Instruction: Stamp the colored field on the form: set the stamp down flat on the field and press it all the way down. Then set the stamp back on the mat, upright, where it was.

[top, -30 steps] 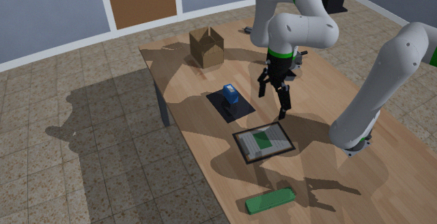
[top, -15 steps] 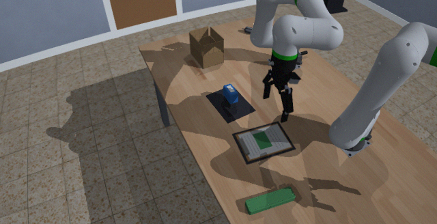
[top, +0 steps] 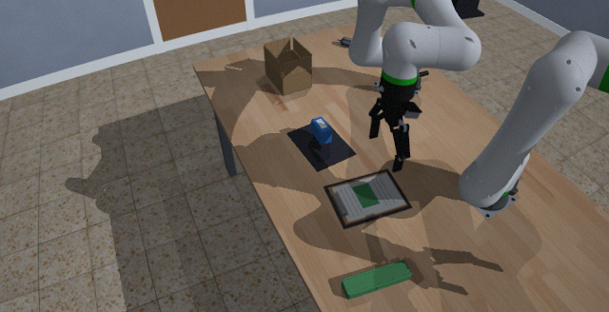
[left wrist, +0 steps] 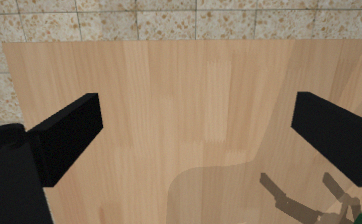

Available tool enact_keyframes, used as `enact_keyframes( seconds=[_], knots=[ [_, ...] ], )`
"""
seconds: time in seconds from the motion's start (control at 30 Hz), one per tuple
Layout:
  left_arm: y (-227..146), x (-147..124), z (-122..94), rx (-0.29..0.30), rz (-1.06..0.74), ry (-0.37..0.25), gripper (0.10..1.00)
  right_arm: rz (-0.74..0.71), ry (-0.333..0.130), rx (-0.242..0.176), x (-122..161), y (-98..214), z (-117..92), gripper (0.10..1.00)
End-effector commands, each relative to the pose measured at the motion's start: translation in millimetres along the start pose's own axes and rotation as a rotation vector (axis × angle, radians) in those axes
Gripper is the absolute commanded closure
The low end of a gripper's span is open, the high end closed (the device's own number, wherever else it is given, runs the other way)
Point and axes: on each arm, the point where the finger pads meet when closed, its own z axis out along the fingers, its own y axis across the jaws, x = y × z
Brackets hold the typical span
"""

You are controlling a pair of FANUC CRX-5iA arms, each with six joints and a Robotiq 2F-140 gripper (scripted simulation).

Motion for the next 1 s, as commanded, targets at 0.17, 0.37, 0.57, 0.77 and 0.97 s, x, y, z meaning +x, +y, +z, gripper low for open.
enact_keyframes(
  seconds=[0.17, 0.37, 0.57, 0.77, 0.97],
  knots=[
    [0.2, 0.3, -1.0, 0.0, 0.0, 0.002, 0.098, 0.004, -0.001, -0.001, 0.1, 0.8, -1.0, 0.098],
    [0.2, 0.3, -1.0, 0.0, 0.0, 0.002, 0.098, 0.004, -0.001, -0.001, 0.1, 0.8, -1.0, 0.098],
    [0.2, 0.3, -1.0, 0.0, 0.0, 0.002, 0.098, 0.004, -0.001, -0.001, 0.0, 1.2, 2.9, 0.098],
    [0.2, 0.3, -1.0, 0.0, 0.0, 0.002, 0.098, 0.004, -0.001, -0.001, -1.0, 3.5, 36.2, 0.098],
    [0.2, 0.3, -1.0, 0.0, 0.0, 0.002, 0.098, 0.004, -0.001, -0.001, -0.8, 3.0, 80.6, 0.098]
  ],
)
